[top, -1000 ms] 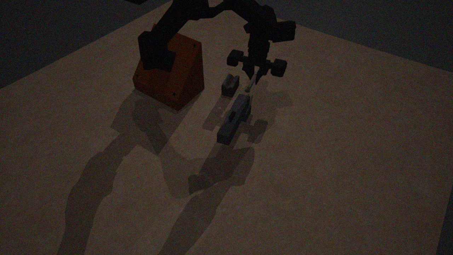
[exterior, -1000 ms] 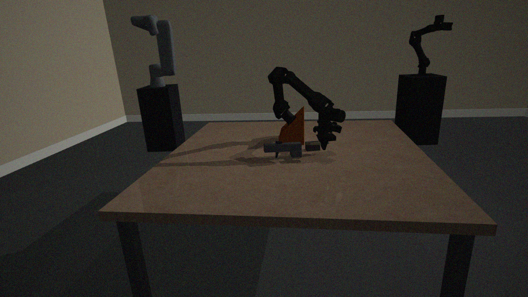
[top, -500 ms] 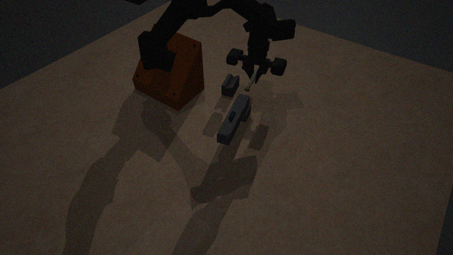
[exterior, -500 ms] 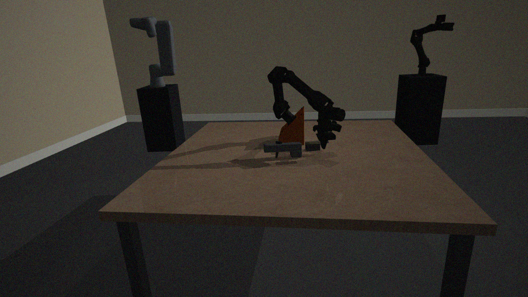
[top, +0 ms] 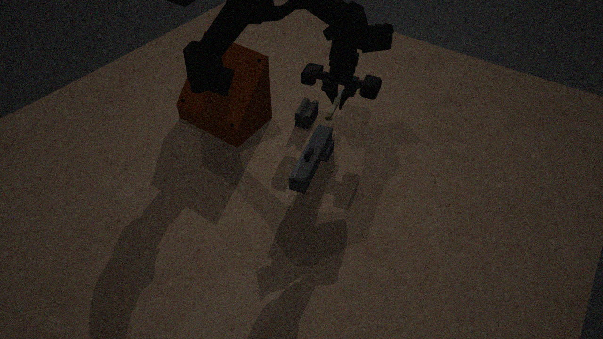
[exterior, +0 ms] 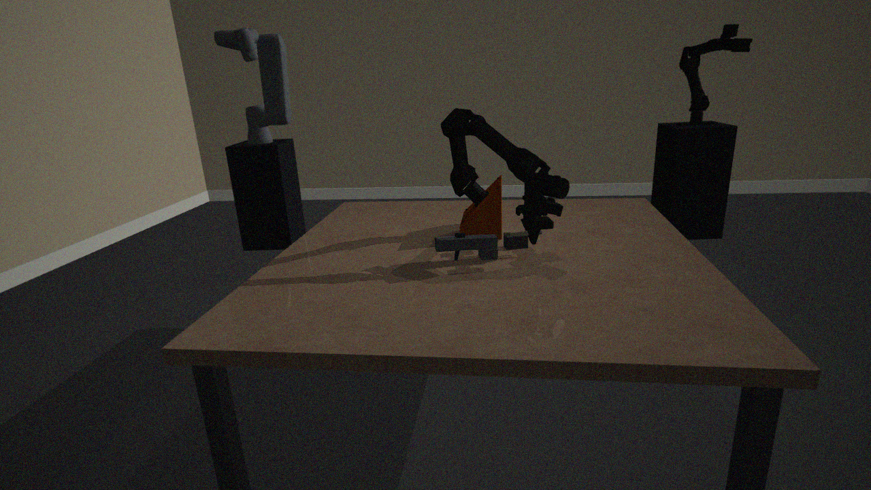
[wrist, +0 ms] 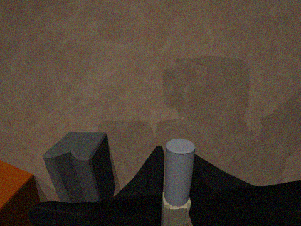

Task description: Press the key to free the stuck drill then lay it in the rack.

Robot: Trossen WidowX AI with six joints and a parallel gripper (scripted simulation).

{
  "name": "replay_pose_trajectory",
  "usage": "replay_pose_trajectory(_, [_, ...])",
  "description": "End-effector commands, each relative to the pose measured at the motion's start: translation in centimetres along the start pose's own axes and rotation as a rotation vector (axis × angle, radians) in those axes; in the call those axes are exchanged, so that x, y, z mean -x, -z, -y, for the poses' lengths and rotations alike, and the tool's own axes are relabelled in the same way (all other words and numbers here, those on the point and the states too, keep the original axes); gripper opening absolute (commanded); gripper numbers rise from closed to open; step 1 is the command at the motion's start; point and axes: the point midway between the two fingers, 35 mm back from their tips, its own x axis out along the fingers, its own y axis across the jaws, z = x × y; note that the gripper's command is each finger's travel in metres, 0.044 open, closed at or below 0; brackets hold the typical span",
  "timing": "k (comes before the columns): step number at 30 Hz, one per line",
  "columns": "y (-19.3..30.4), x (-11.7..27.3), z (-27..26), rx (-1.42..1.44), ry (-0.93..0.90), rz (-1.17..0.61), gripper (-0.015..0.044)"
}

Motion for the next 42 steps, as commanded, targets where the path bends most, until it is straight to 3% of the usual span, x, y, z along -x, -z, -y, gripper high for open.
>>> replay_pose_trajectory(1, [0.0,0.3,0.0,-0.004,0.004,0.004,0.0000])
replay_pose_trajectory(42, [0.1,1.5,-0.2,-0.003,0.003,0.004,0.0000])
